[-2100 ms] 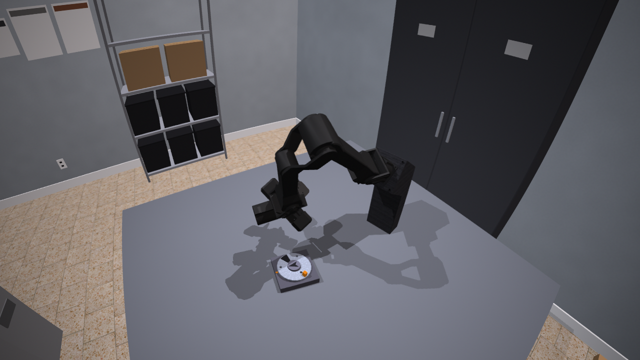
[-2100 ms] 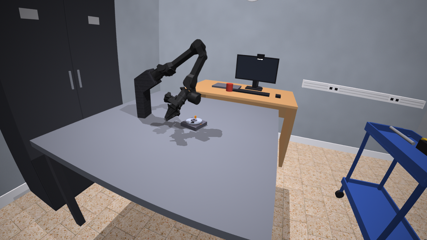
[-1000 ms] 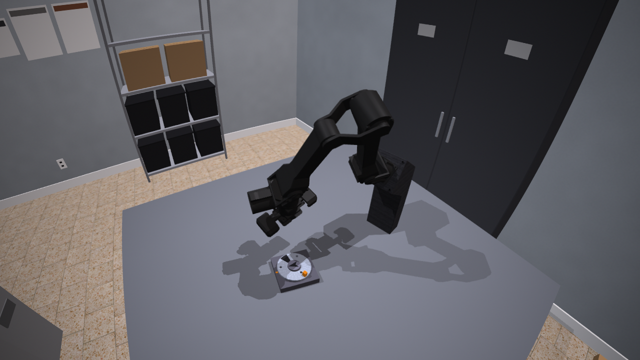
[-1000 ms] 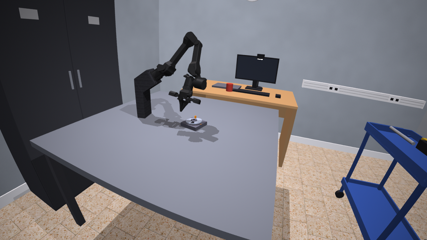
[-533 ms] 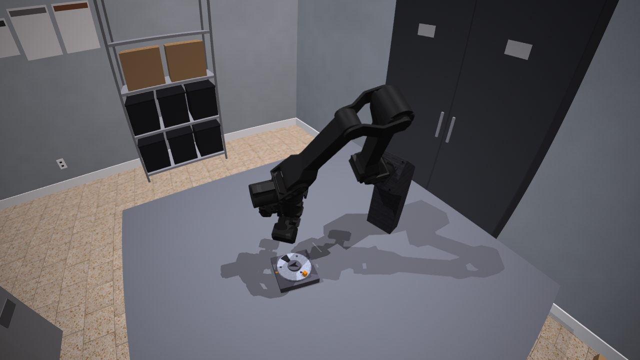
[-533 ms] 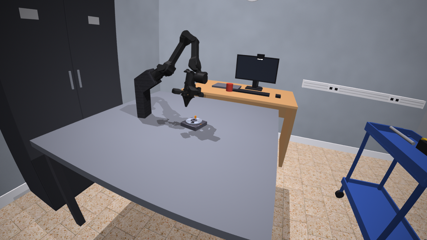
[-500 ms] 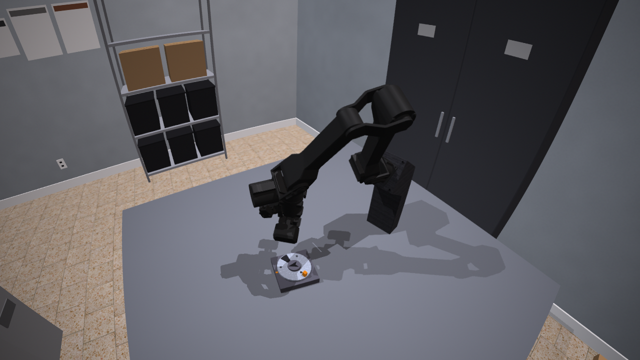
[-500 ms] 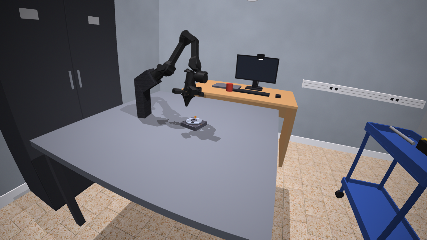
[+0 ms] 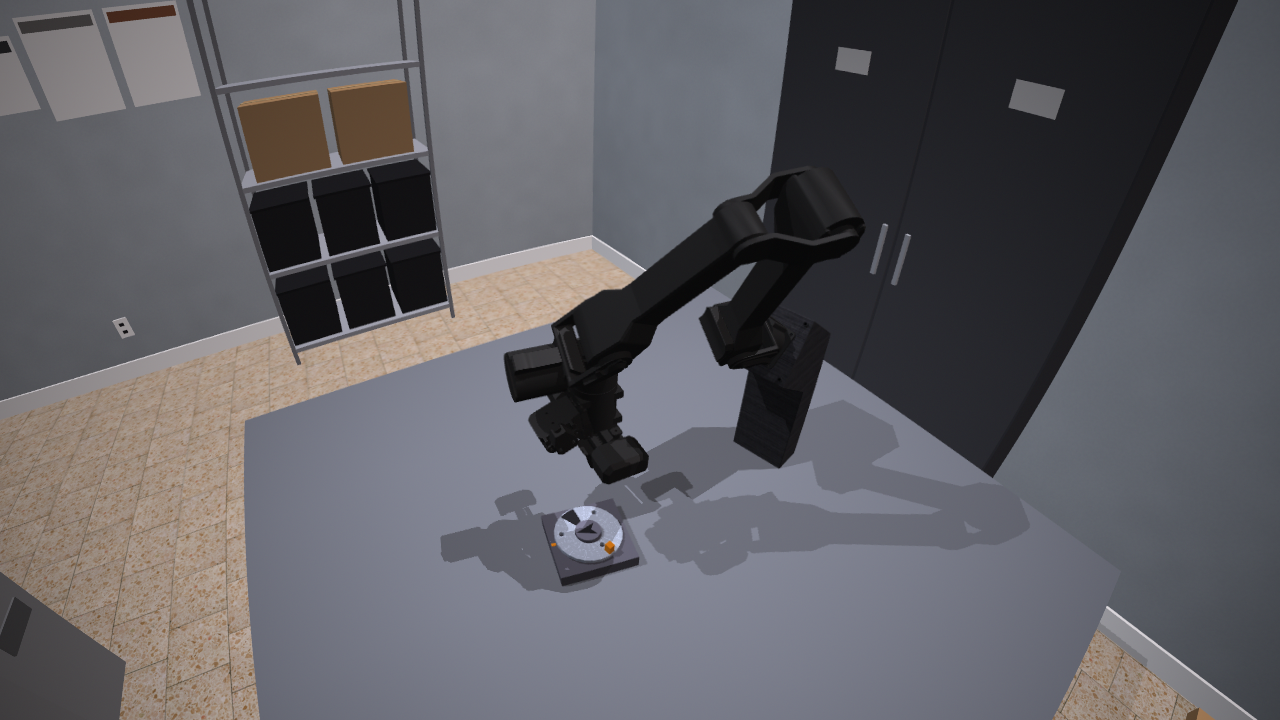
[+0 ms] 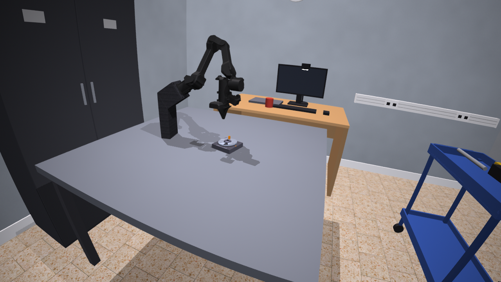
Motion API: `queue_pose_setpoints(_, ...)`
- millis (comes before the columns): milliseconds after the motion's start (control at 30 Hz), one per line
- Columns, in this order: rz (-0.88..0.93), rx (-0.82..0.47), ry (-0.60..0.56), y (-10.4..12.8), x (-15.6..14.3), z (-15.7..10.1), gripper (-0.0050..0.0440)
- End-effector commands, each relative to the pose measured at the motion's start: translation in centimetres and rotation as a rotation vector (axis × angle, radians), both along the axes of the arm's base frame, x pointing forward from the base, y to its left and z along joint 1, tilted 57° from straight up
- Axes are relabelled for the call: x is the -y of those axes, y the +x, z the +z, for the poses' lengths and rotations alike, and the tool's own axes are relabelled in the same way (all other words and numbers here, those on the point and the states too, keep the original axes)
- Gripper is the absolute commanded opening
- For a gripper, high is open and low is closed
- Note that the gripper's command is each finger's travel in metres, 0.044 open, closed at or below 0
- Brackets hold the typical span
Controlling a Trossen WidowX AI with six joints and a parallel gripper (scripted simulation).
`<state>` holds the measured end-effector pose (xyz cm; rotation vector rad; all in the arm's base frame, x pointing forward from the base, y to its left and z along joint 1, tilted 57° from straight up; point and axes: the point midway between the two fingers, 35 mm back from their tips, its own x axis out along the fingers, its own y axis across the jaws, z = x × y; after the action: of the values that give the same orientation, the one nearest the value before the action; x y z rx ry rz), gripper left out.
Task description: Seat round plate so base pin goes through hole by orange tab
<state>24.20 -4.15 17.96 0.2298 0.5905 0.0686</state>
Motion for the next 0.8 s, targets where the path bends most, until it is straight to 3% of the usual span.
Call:
queue_pose_setpoints(0,0.067,0.027,-0.059,-0.42,-0.33,0.58,-0.0050)
queue_pose_setpoints(767,0.065,0.020,-0.054,-0.32,-0.31,0.41,-0.0050)
